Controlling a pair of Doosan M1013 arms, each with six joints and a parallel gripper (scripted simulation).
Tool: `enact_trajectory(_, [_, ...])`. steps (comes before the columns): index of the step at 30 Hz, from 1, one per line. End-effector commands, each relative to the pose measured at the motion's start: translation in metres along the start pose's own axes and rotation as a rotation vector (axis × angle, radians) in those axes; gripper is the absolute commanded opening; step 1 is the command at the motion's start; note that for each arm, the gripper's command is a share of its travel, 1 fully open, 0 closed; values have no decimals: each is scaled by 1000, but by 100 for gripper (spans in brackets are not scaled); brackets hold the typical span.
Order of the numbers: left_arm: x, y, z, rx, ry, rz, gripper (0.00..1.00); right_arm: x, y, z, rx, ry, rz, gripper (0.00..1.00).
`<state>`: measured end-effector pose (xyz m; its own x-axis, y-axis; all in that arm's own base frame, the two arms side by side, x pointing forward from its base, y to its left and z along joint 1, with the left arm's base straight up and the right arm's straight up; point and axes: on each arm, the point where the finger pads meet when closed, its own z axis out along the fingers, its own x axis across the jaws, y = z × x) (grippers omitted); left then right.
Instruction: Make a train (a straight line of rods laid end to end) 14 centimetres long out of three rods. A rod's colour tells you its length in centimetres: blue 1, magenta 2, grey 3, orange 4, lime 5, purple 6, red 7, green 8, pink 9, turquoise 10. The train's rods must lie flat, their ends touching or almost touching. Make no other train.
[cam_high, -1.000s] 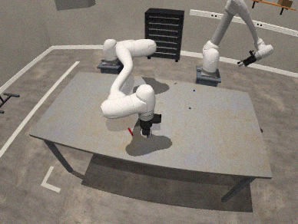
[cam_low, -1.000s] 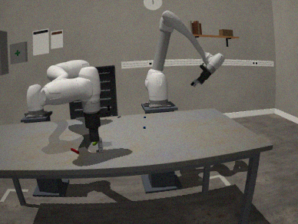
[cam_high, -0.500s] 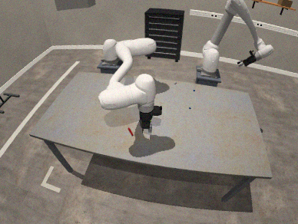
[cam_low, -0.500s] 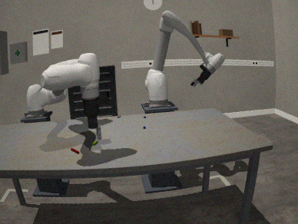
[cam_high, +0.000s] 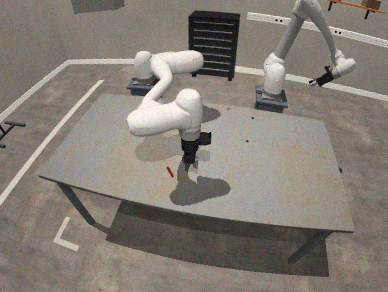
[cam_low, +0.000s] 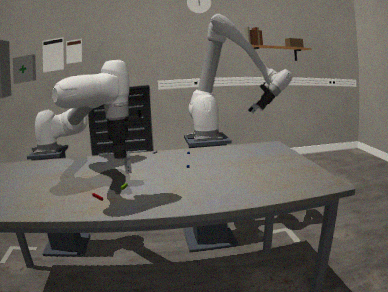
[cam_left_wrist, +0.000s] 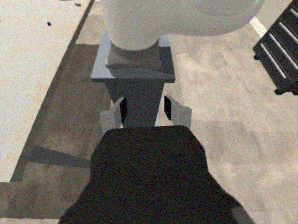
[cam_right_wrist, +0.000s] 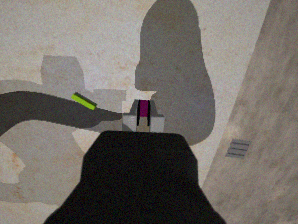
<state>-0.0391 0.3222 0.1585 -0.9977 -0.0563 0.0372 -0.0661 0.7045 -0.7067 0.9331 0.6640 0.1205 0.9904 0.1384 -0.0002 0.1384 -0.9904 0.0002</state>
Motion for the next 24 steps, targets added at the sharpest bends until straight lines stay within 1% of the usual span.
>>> enact_trajectory(1, [0, 0, 0, -1, 0, 0, 100, 0, 0, -2, 1, 2, 0, 24])
enact_trajectory(5, [0, 0, 0, -1, 0, 0, 100, -1, 3, -3, 1, 2, 15, 24])
enact_trajectory(8, [0, 0, 0, -1, 0, 0, 100, -9, 21, -6, 1, 2, 91, 24])
enact_trajectory(10, [0, 0, 0, -1, 0, 0, 100, -24, 42, -7, 1, 2, 172, 24])
enact_trajectory(14, [0, 0, 0, -1, 0, 0, 100, -47, 68, -7, 1, 1, 264, 24])
enact_trajectory(16, [0, 0, 0, -1, 0, 0, 100, -47, 68, -7, 1, 1, 264, 24])
enact_trajectory(18, [0, 0, 0, -1, 0, 0, 100, -72, 91, -5, 1, 1, 340, 24])
enact_trajectory(24, [0, 0, 0, -1, 0, 0, 100, -108, 121, -1, 1, 1, 430, 24])
